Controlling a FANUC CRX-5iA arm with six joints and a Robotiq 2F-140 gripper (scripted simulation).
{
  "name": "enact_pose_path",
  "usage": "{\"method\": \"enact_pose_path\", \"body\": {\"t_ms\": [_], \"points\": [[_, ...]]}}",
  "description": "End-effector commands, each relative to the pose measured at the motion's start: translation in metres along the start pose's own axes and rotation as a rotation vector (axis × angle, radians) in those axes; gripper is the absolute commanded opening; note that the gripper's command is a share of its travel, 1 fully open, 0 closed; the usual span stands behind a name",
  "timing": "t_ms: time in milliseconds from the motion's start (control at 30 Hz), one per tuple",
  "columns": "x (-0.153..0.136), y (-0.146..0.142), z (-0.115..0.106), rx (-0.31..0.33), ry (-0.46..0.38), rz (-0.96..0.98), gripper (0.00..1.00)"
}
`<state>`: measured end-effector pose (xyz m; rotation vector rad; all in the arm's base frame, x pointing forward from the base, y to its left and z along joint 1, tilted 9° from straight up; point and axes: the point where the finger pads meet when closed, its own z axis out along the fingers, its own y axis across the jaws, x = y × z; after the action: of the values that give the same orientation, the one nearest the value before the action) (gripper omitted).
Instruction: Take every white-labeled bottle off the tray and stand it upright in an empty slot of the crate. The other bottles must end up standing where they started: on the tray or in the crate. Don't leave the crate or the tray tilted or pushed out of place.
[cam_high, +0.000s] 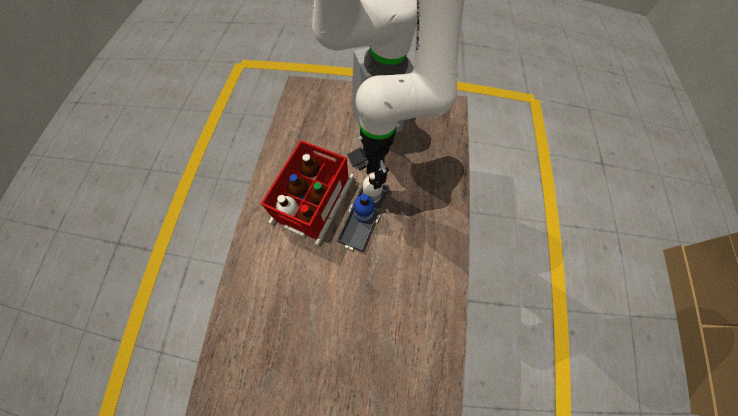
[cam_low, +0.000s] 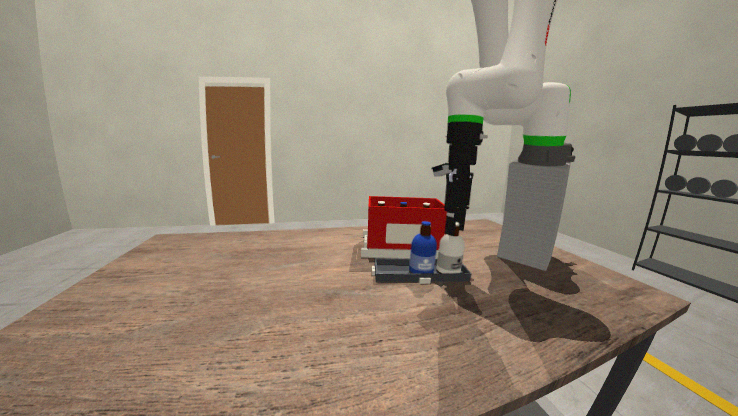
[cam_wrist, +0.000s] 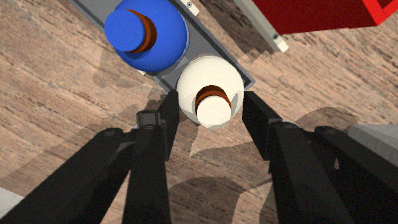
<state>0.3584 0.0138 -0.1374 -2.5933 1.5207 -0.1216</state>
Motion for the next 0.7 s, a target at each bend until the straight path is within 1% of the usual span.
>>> {"method": "enact_pose_path", "body": {"t_ms": [0,667], "points": [[0.0002,-0.0005,0.0007,0.001,0.0,0.0,0.44],[0.0002,-0.0005,0.0029,0.001,0.0,0.0,0.44]]}}
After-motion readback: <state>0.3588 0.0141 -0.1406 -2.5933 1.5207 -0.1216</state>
